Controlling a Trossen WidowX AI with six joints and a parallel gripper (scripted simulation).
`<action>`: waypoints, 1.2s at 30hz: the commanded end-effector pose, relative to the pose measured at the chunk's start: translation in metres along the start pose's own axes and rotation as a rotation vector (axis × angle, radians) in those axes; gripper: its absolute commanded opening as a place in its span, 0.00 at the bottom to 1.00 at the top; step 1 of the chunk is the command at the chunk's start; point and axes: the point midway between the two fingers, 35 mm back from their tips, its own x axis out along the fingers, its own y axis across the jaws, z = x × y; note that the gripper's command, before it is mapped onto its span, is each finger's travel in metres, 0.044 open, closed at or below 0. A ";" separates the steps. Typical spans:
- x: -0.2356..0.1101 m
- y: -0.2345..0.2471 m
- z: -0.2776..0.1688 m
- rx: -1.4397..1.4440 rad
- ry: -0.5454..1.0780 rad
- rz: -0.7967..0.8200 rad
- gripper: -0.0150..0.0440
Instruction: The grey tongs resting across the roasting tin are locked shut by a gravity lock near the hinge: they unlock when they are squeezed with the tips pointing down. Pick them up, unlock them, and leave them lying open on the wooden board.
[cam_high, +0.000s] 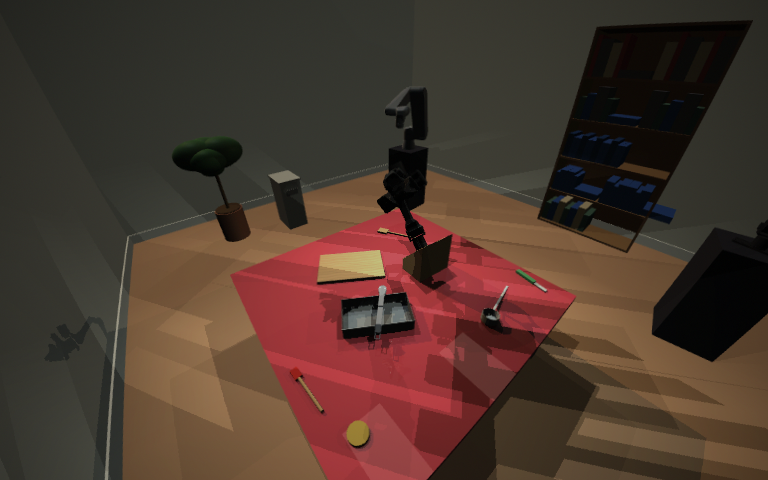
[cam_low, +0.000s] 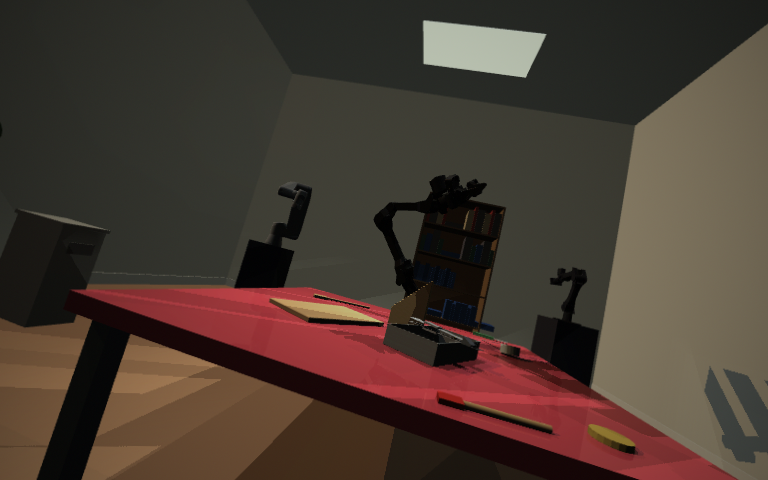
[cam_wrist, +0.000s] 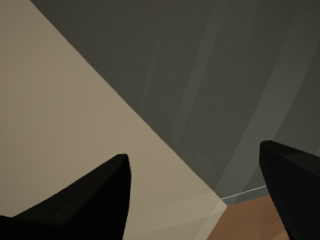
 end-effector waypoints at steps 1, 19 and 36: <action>0.029 -0.041 -0.046 -0.144 0.149 -0.169 0.69; 0.018 -0.256 -0.269 -0.959 1.181 -0.664 0.69; -0.022 -0.312 -0.320 -1.249 1.597 -0.631 0.69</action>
